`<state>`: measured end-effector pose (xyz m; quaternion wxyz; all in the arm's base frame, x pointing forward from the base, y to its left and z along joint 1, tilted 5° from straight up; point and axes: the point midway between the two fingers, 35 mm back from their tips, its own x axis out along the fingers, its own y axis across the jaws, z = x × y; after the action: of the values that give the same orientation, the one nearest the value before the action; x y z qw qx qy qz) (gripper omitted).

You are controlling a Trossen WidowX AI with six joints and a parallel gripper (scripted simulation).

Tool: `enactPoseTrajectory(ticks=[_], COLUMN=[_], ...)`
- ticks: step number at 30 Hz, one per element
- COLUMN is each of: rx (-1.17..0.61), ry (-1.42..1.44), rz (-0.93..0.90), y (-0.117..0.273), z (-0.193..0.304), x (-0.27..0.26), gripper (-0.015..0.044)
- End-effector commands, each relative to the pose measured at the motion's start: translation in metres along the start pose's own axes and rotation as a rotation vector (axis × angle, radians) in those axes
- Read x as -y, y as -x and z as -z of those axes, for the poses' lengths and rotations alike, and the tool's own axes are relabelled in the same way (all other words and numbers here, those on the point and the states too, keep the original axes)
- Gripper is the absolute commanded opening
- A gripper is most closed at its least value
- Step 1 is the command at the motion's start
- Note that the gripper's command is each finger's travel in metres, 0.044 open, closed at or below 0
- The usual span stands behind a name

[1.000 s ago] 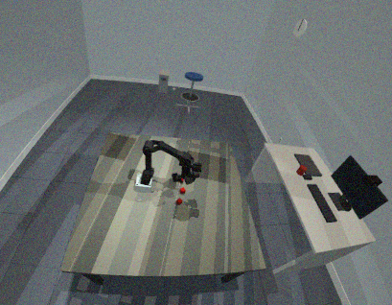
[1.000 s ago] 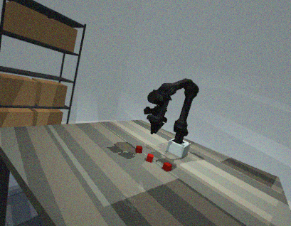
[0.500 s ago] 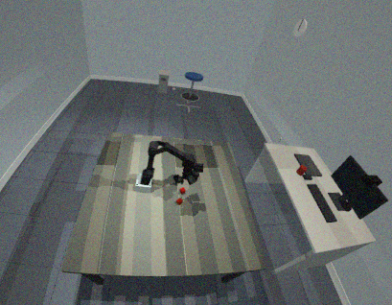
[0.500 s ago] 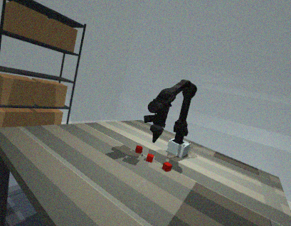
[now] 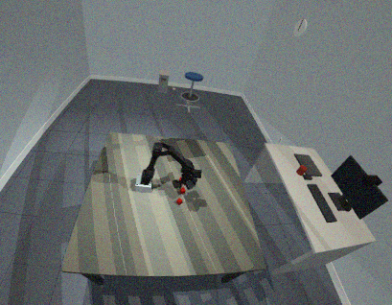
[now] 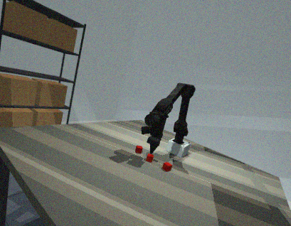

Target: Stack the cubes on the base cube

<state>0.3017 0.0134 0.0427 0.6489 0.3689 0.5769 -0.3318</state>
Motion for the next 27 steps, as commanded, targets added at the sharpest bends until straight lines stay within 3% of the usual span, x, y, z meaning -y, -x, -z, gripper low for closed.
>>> enactPoseTrajectory(ticks=[1,23,27], rx=[0.001,0.001,0.001], ry=[0.004,0.004,0.004], rz=[0.007,0.007,0.007], y=[-0.007,-0.040,-0.040], z=[0.000,0.000,0.000], x=[0.002,0.002,0.002], gripper=[0.0265,0.0265,0.0160])
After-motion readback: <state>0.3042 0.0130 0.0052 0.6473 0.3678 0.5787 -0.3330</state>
